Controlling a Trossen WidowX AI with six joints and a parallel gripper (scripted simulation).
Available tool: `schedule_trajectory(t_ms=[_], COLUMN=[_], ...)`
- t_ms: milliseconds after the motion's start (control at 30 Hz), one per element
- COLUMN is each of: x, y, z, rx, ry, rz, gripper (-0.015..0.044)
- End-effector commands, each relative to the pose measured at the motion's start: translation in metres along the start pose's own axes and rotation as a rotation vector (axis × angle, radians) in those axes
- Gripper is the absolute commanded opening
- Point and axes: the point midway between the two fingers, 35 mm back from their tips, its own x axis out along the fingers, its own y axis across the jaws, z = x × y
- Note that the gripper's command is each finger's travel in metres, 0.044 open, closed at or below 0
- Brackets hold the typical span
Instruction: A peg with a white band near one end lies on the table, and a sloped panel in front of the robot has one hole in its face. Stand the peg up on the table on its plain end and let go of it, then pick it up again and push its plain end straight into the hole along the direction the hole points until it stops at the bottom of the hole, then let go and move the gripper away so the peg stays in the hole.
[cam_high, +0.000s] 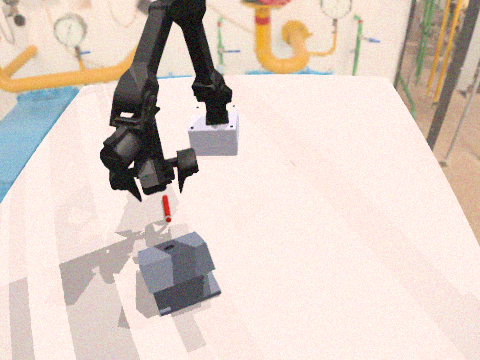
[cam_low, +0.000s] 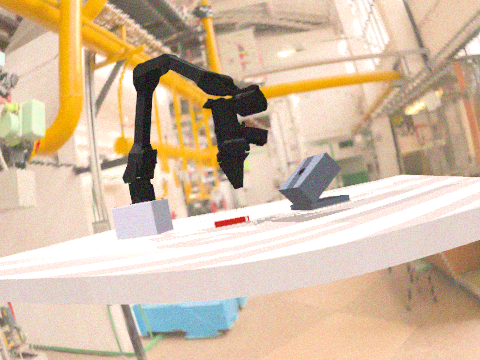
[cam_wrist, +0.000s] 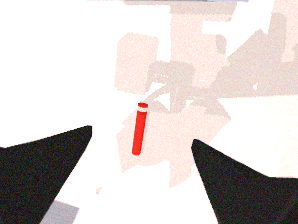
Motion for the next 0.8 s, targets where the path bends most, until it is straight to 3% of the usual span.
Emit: schedule_trajectory(t_ms=[0,767], x=[0.004,0.042], y=[0.002,0.001], z=[-0.001,0.000], rx=[-0.005,-0.005], ry=[0.001,0.001], rz=[0.010,0.010], gripper=[0.0440,0.0440])
